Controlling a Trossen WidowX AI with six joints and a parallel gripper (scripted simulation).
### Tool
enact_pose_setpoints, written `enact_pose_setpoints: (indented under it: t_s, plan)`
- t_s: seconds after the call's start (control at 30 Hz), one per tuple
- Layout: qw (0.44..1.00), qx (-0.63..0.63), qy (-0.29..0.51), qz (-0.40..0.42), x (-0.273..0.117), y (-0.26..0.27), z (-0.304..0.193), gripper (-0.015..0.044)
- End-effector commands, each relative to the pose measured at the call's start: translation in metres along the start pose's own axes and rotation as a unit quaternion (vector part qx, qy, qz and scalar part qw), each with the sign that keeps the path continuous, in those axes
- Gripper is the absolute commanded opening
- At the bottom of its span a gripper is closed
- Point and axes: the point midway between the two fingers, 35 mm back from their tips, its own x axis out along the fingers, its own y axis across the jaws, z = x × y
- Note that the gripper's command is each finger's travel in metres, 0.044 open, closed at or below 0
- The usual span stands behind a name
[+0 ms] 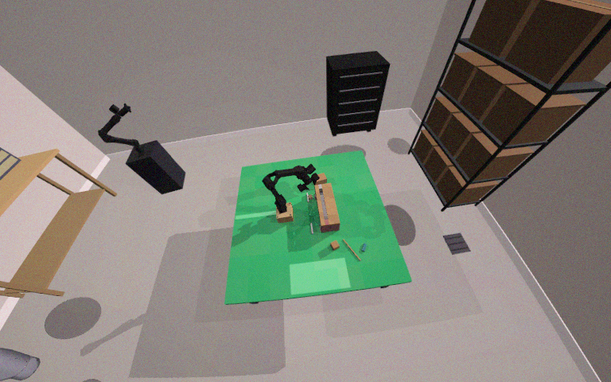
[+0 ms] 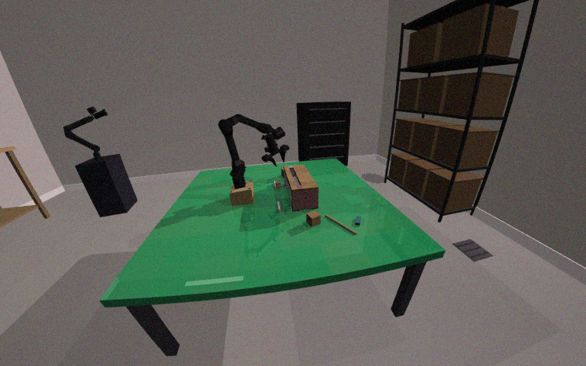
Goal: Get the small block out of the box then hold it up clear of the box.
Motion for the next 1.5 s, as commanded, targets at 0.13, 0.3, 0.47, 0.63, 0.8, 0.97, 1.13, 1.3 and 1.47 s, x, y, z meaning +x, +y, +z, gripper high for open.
enact_pose_setpoints:
  t_s: [0.13, 0.3, 0.47, 0.63, 0.8, 0.97, 1.13, 1.3, 1.47]
  plan:
    - [0.833, -0.549, 0.069, -0.007, -0.005, 0.008, 0.006, 0.0285]
    - [0.828, -0.557, 0.07, -0.007, -0.005, 0.009, 0.006, 0.0285]
    - [0.828, -0.557, 0.07, -0.007, -0.005, 0.009, 0.006, 0.0285]
    - [0.828, -0.557, 0.07, -0.007, -0.005, 0.009, 0.006, 0.0285]
    - [0.828, -0.557, 0.07, -0.007, 0.018, 0.01, 0.008, 0.0285]
    - [0.828, -0.557, 0.07, -0.007, 0.084, 0.031, 0.01, 0.0285]
    - [0.828, -0.557, 0.07, -0.007, 0.086, 0.032, 0.01, 0.0285]
    - [0.828, -0.557, 0.07, -0.007, 0.091, 0.033, 0.011, 0.0285]
    - [0.828, -0.557, 0.07, -0.007, 0.099, 0.035, 0.011, 0.0285]
